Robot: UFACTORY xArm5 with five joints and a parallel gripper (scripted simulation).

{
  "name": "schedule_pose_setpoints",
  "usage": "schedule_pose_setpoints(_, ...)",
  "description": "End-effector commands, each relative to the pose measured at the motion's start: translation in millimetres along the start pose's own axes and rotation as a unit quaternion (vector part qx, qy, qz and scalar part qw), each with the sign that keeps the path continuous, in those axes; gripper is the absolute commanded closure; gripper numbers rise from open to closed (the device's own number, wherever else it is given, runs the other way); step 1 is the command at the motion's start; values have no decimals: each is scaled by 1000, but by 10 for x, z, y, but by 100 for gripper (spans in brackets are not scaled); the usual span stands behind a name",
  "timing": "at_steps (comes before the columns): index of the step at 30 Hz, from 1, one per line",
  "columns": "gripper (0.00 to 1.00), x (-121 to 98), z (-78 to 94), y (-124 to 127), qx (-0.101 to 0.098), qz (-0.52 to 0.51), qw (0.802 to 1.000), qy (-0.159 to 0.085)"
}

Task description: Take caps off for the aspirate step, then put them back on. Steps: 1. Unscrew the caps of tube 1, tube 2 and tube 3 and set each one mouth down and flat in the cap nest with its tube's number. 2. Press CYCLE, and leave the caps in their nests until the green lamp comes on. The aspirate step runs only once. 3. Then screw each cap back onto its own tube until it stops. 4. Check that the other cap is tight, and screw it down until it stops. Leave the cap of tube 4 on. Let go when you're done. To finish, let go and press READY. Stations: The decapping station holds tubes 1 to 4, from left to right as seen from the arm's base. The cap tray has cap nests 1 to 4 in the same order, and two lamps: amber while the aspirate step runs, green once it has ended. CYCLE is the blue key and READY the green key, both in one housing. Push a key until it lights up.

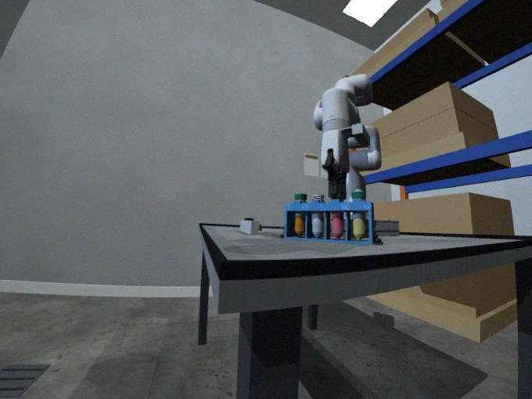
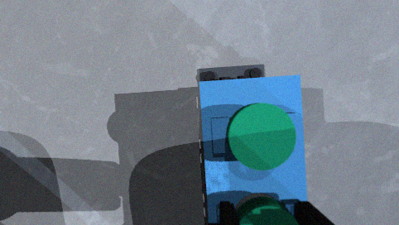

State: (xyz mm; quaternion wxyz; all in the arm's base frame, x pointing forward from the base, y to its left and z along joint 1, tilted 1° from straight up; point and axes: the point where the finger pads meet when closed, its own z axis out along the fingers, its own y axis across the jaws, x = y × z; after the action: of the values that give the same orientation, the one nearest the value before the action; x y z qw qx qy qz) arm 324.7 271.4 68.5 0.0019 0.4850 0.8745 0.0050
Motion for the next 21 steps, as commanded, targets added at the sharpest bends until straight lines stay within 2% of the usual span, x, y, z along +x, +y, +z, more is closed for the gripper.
schedule_pose_setpoints(1,100,1,-9,12,-1,139,990,6)
schedule_pose_setpoints(4,100,1,-8,12,-1,198,980,6)
schedule_pose_setpoints(6,100,1,-8,12,-1,198,980,6)
schedule_pose_setpoints(10,100,2,-7,12,0,303,953,6)
schedule_pose_setpoints(18,100,2,-7,12,0,305,952,6)
schedule_pose_setpoints(19,54,2,-7,12,0,305,952,6)
schedule_pose_setpoints(21,54,2,-7,12,0,305,952,6)
